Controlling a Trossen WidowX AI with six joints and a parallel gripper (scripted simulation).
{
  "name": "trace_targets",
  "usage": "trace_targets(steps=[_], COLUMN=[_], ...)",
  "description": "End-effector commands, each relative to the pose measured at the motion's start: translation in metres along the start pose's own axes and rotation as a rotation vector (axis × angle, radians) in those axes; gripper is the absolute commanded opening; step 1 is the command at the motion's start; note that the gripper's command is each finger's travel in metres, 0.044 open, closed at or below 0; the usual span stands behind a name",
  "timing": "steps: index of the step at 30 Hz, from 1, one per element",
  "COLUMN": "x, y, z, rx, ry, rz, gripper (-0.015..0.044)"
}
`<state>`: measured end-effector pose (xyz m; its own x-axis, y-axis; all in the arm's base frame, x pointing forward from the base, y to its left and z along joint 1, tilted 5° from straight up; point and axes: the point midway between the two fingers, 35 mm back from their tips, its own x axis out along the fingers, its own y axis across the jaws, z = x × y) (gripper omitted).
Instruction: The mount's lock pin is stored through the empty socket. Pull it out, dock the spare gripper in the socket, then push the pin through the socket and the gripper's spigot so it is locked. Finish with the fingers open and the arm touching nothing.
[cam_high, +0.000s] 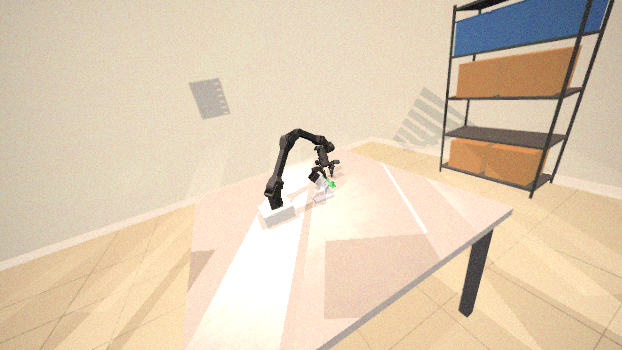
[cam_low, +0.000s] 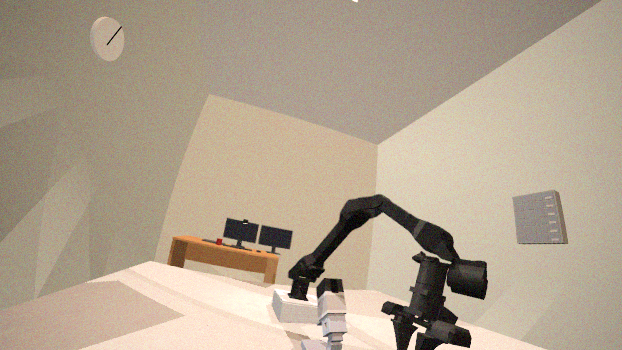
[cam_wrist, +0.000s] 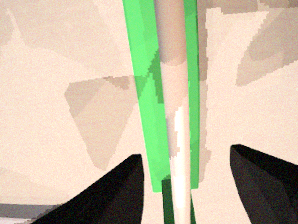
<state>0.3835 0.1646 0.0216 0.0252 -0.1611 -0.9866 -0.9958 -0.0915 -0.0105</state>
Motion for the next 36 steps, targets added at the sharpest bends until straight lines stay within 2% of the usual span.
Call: trace_targets(steps=[1, 11, 31, 36], x=[0.013, 0.028, 0.028, 0.028], y=[0.002, 0.003, 0.003, 0.003], z=[0.002, 0.005, 0.006, 0.006], rx=[0.002, 0.002, 0.002, 0.002], ry=[0.008, 0.008, 0.008, 0.008], rz=[0.013, 0.013, 0.013, 0.013], gripper=[0.0180, 0.0180, 0.0180, 0.0049])
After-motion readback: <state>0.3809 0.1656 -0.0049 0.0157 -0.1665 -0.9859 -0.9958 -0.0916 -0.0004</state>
